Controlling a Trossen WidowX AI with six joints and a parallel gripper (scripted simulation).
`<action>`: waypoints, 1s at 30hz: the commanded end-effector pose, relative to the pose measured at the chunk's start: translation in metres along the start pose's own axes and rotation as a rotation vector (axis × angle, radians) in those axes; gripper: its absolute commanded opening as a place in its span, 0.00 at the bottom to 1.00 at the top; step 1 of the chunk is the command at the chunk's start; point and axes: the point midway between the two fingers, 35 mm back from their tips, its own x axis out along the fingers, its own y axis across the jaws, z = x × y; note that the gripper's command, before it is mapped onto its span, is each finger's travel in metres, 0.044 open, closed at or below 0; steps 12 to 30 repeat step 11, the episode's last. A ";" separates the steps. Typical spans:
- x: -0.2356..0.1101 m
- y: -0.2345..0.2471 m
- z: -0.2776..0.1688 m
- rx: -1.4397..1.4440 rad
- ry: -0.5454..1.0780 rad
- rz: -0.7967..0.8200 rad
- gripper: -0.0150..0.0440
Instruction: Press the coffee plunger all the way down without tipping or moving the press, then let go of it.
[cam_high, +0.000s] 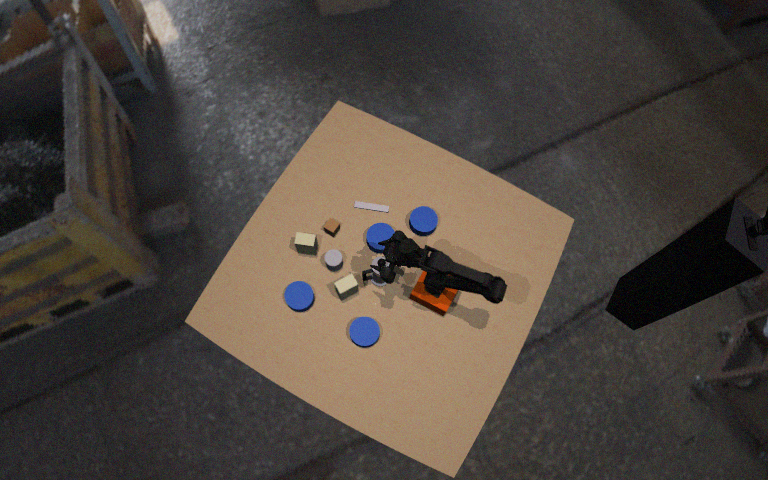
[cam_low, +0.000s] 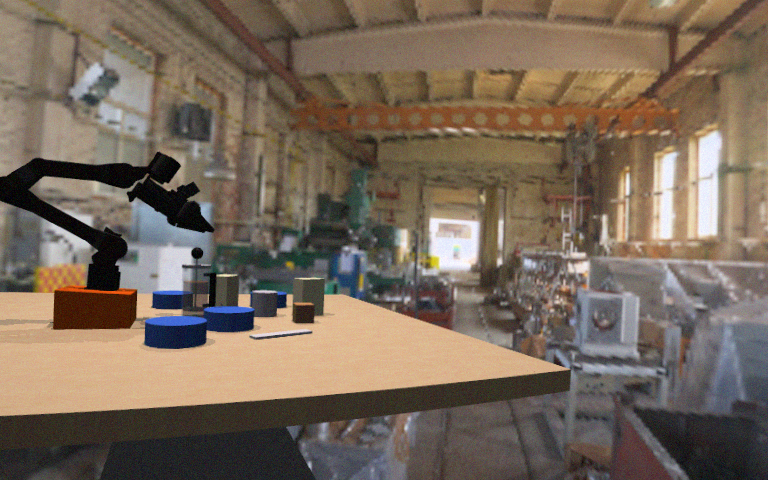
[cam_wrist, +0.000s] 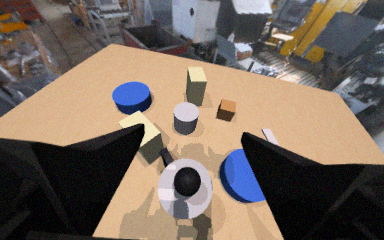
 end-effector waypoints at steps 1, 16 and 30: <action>-0.031 0.000 0.006 0.000 -0.003 0.001 1.00; -0.030 0.002 0.005 -0.003 -0.003 0.006 1.00; -0.030 0.002 0.005 -0.003 -0.003 0.006 1.00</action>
